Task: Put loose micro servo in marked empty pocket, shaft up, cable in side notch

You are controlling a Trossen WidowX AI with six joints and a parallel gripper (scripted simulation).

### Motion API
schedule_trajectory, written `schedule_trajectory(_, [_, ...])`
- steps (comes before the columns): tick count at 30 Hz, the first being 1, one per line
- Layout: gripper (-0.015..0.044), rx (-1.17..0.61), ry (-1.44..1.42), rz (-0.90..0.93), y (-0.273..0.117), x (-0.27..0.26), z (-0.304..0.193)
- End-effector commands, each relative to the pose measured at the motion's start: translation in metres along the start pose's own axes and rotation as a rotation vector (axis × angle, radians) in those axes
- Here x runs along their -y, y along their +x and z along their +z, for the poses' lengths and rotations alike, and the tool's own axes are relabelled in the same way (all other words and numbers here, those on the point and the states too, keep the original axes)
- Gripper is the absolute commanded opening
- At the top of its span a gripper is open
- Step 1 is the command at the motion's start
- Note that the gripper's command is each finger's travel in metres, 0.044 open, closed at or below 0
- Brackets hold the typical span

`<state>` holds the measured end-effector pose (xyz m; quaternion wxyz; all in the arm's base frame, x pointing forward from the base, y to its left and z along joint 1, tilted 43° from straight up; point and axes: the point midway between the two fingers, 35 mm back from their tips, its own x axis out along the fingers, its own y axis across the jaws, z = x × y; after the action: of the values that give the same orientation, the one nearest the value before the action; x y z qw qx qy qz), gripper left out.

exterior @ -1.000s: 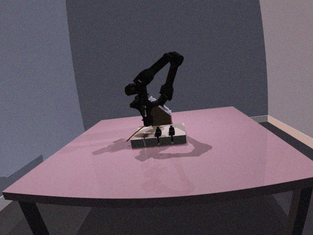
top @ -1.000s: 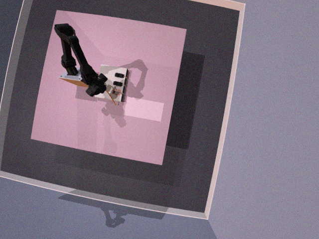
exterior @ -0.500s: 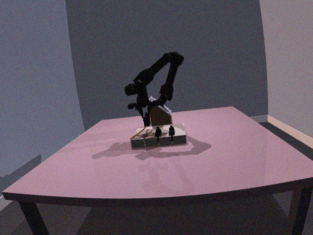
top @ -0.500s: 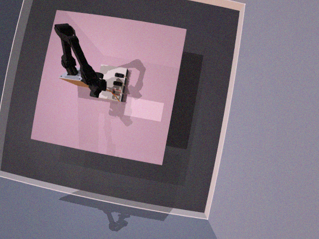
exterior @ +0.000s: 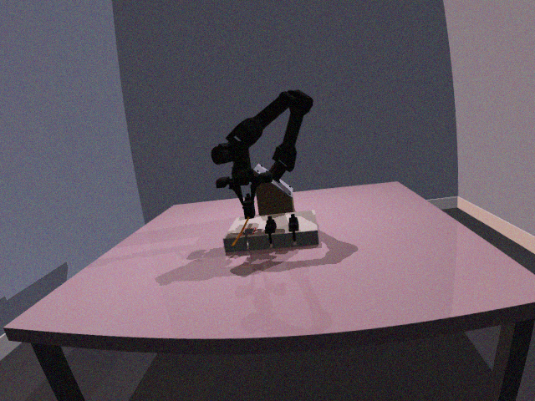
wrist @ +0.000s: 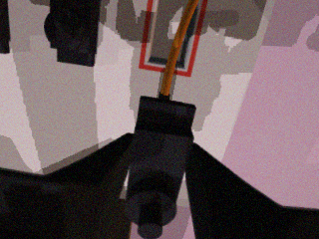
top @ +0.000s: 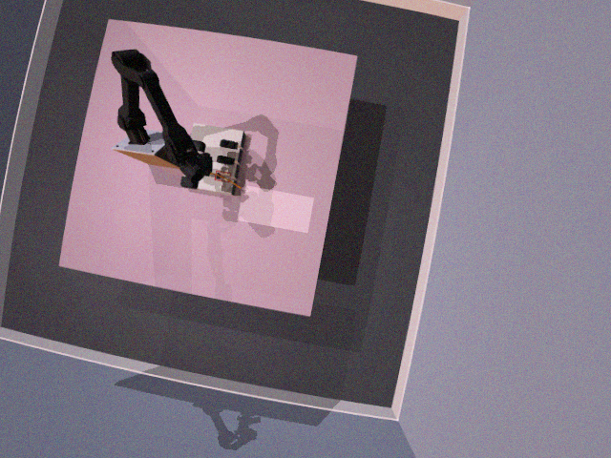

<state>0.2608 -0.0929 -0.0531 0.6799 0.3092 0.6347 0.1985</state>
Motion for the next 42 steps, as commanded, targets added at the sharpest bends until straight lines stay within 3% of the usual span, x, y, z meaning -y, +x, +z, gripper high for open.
schedule_trajectory(1, [0.0000,0.004,0.002,0.003,-0.001,0.000,0.014])
schedule_trajectory(18, [0.0000,0.007,0.000,0.003,-0.002,-0.001,0.076])
schedule_trajectory(42, [0.0000,0.007,0.000,0.004,0.019,-0.002,0.079])
